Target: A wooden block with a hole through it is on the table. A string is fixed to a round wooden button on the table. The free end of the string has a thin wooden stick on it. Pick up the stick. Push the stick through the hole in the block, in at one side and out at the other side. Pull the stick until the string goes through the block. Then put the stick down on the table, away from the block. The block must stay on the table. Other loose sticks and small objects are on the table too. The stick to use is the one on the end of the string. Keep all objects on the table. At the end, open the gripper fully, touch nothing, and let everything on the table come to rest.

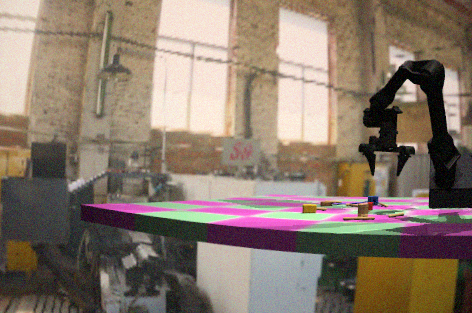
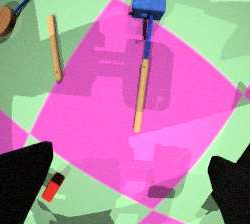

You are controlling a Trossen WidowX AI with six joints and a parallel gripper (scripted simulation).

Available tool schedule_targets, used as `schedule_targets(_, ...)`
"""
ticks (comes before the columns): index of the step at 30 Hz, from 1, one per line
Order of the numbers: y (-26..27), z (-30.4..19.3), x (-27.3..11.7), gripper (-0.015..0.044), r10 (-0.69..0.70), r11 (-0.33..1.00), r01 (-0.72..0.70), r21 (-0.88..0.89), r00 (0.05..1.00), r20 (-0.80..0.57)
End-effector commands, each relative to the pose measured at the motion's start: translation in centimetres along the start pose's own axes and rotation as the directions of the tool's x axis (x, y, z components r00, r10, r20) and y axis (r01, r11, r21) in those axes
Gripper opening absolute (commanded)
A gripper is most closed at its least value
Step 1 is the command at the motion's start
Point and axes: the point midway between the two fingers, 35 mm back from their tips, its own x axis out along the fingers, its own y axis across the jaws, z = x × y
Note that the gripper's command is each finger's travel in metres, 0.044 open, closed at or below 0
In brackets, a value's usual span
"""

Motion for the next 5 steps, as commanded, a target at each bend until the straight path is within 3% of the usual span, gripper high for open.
schedule_targets(1,0.02,0.02,-0.03,0.0440,0.001,1.000,-0.001,0.000,1.000,0.001)
schedule_targets(5,0.02,0.02,-0.03,0.0440,0.001,1.000,-0.001,0.000,1.000,0.001)
